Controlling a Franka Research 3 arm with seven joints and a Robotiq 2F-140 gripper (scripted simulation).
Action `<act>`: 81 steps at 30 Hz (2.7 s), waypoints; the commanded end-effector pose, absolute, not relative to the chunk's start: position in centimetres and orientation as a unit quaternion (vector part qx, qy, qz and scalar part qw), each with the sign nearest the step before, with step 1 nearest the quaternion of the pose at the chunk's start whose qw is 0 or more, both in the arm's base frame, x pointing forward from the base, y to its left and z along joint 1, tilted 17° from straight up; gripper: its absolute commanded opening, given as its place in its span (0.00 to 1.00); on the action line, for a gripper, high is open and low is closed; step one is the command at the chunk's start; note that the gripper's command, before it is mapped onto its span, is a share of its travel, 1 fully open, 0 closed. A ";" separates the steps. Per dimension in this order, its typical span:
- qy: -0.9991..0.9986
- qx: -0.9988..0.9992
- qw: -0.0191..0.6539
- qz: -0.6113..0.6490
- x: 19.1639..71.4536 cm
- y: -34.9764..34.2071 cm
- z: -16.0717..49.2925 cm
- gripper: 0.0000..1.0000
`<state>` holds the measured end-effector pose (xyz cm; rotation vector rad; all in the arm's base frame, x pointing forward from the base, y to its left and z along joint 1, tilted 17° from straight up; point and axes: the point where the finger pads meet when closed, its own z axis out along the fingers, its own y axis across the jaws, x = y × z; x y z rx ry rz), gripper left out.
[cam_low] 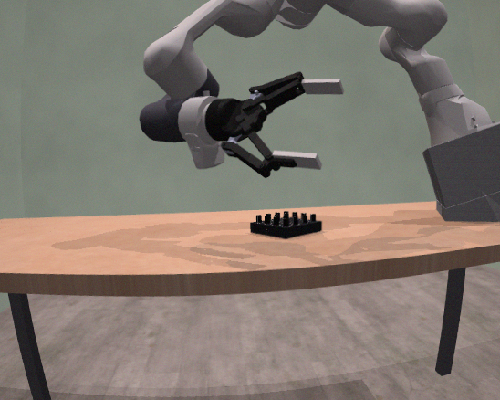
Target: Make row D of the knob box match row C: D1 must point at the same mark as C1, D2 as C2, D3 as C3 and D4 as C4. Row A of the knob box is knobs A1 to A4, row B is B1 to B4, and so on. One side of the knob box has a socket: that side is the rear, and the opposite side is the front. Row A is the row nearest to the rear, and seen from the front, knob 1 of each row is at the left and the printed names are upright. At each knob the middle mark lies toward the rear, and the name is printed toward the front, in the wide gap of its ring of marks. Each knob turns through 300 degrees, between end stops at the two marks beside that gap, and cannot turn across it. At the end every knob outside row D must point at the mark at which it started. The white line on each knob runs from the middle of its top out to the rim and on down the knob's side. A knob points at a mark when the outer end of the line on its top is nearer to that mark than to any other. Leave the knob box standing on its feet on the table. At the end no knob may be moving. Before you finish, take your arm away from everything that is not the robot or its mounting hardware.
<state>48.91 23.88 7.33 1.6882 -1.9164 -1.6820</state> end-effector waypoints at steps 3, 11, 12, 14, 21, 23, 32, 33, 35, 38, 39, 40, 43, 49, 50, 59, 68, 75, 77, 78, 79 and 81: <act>-0.626 0.552 0.042 -0.550 48.9 23.9 7.3 1.00; -0.626 0.552 0.042 -0.550 48.9 23.9 7.3 1.00; -0.626 0.552 0.042 -0.550 48.9 23.9 7.3 1.00; -0.626 0.552 0.042 -0.550 48.9 23.9 7.3 1.00; -0.620 0.564 0.043 -0.544 48.8 23.6 7.3 1.00; -0.605 0.589 0.047 -0.534 48.7 22.8 7.1 1.00; -0.538 0.689 0.060 -0.482 48.6 19.8 6.5 1.00; -0.538 0.689 0.060 -0.482 48.6 19.8 6.5 1.00; -0.523 0.708 0.062 -0.470 48.5 19.2 6.3 1.00; -0.508 0.727 0.065 -0.458 48.5 18.6 6.2 1.00; -0.502 0.734 0.066 -0.453 48.5 18.3 6.2 1.00; -0.496 0.740 0.067 -0.449 48.5 18.1 6.1 1.00; -0.479 0.759 0.069 -0.435 48.5 17.5 5.9 1.00; -0.444 0.794 0.074 -0.407 48.4 16.1 5.7 1.00; -0.444 0.794 0.074 -0.407 48.4 16.1 5.7 1.00; -0.389 0.843 0.080 -0.363 48.3 14.2 5.2 1.00; -0.347 0.875 0.085 -0.328 48.2 12.7 4.8 1.00; -0.293 0.908 0.090 -0.284 48.1 11.0 4.4 1.00; -0.286 0.912 0.090 -0.279 48.1 10.8 4.4 1.00; -0.274 0.919 0.091 -0.269 48.0 10.4 4.3 1.00; -0.267 0.923 0.092 -0.263 48.0 10.2 4.2 1.00; -0.258 0.927 0.093 -0.255 48.0 9.9 4.2 1.00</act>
